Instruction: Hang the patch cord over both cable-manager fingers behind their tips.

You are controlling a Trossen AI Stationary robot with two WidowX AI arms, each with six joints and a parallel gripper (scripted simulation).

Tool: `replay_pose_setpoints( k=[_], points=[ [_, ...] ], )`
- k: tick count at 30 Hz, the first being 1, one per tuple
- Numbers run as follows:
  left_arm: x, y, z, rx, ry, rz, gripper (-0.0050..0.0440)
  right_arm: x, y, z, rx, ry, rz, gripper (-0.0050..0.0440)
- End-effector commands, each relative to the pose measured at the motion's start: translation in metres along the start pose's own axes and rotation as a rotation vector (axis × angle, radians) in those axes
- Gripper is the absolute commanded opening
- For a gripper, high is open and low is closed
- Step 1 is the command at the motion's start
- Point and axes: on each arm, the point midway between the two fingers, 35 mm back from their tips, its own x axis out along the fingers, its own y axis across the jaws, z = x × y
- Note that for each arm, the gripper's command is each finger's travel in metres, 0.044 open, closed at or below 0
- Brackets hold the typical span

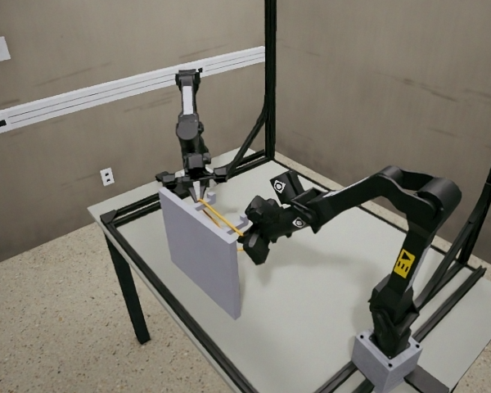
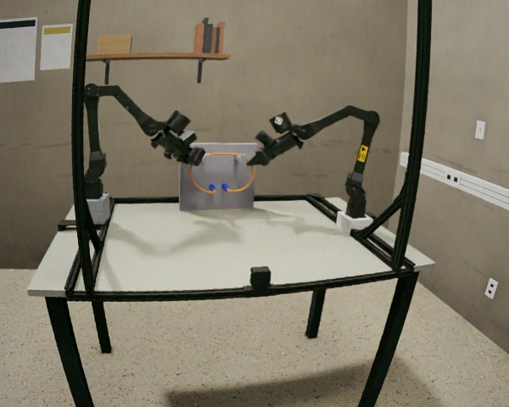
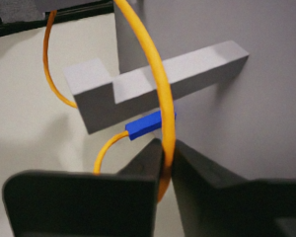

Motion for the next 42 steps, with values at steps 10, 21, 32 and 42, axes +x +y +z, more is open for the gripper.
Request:
replay_pose_setpoints(
  k=[10,21,32,42],
  points=[
    [-0.004,0.001,0.006,-0.004,-0.02,-0.011,0.0025,-0.005,-0.001,0.01,-0.003,-0.028,-0.002,0.0025],
    [-0.004,0.001,0.006,-0.004,-0.02,-0.011,0.0025,-0.005,-0.001,0.01,-0.003,-0.028,-0.002,0.0025],
    [-0.003,-0.001,0.008,-0.006,-0.023,-0.011,0.0217,-0.005,-0.001,0.01,-0.003,-0.028,-0.002,0.0025],
    [-0.041,0.001,0.004,-0.007,-0.018,-0.008,0.022,-0.005,-0.001,0.01,-0.003,-0.028,-0.002,0.0025]
  ],
)
